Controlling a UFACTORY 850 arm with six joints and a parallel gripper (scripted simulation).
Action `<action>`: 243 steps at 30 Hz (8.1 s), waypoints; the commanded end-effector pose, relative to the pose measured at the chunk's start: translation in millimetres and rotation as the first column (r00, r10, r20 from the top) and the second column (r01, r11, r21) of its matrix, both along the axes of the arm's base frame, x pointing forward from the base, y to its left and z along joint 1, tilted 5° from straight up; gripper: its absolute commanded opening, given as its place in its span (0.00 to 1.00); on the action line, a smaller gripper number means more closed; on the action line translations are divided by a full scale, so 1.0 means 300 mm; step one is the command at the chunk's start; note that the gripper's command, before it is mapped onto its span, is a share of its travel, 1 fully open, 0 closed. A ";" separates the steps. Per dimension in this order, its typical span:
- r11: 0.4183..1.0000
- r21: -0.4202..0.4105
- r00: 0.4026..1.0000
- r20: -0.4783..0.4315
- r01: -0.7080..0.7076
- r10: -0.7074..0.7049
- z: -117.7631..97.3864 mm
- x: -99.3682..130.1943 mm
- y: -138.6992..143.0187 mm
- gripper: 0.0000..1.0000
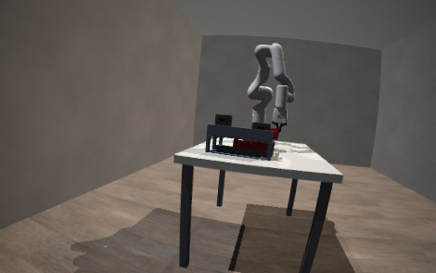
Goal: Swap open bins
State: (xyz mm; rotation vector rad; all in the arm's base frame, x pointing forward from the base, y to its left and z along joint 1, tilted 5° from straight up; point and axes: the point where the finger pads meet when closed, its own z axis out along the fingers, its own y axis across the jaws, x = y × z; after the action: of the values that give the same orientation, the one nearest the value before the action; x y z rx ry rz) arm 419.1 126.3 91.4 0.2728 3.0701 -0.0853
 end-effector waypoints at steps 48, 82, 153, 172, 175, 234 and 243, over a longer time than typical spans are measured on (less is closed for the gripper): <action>1.000 0.000 1.000 0.002 0.000 0.000 -0.256 0.016 -0.012 0.00; 1.000 0.000 1.000 0.002 0.000 0.000 -0.282 0.018 -0.015 0.00; 1.000 0.000 1.000 0.002 0.000 0.000 -0.260 0.016 -0.013 0.26; 1.000 0.000 1.000 0.002 0.000 0.000 -0.210 0.014 -0.010 0.26; 1.000 0.000 1.000 0.002 0.000 0.000 -0.197 0.013 -0.010 0.26; 1.000 0.000 1.000 0.002 0.000 0.000 0.050 -0.001 0.005 0.26; 1.000 0.000 1.000 0.002 0.000 0.000 0.050 -0.001 0.005 0.00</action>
State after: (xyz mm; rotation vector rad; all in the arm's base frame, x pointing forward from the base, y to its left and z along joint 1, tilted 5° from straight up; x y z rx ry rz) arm 418.2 127.6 105.9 0.2726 3.0701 -0.0857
